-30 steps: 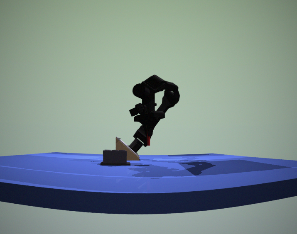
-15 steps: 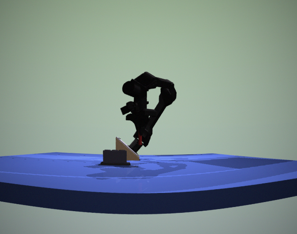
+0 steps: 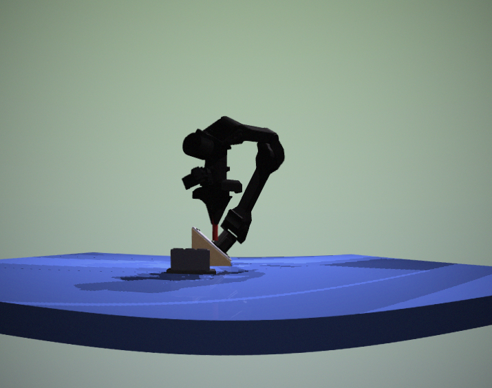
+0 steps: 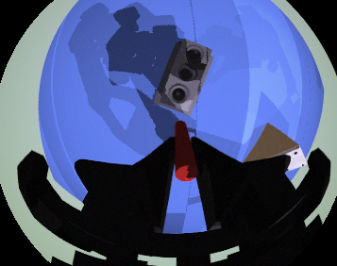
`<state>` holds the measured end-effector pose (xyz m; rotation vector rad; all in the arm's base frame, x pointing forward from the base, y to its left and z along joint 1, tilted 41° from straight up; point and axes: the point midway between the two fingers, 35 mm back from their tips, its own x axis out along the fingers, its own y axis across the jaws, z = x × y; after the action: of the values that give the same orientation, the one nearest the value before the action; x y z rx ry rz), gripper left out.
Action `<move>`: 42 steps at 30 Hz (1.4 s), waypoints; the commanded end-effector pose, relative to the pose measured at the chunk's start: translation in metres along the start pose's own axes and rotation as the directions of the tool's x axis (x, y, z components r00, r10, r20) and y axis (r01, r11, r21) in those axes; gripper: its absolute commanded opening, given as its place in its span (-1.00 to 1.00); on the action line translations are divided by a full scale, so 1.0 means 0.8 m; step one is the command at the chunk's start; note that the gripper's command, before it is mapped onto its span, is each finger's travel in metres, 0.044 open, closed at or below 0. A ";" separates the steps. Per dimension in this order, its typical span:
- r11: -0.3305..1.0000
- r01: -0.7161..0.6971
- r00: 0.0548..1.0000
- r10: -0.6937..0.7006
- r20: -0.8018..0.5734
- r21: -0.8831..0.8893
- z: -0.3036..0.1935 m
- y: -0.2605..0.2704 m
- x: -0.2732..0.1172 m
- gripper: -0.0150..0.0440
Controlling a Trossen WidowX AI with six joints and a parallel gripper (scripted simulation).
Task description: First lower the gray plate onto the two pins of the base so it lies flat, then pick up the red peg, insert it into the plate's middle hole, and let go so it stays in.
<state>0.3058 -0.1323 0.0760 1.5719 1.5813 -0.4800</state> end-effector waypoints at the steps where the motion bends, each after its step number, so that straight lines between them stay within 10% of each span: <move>1: 1.000 0.004 1.000 -0.004 0.001 -0.004 0.018 -0.002 0.002 -0.49; 42: 1.000 0.003 1.000 -0.003 -0.005 -0.006 0.080 -0.011 0.010 -0.49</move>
<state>0.3170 -0.1768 0.0311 1.5736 1.5852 -0.4741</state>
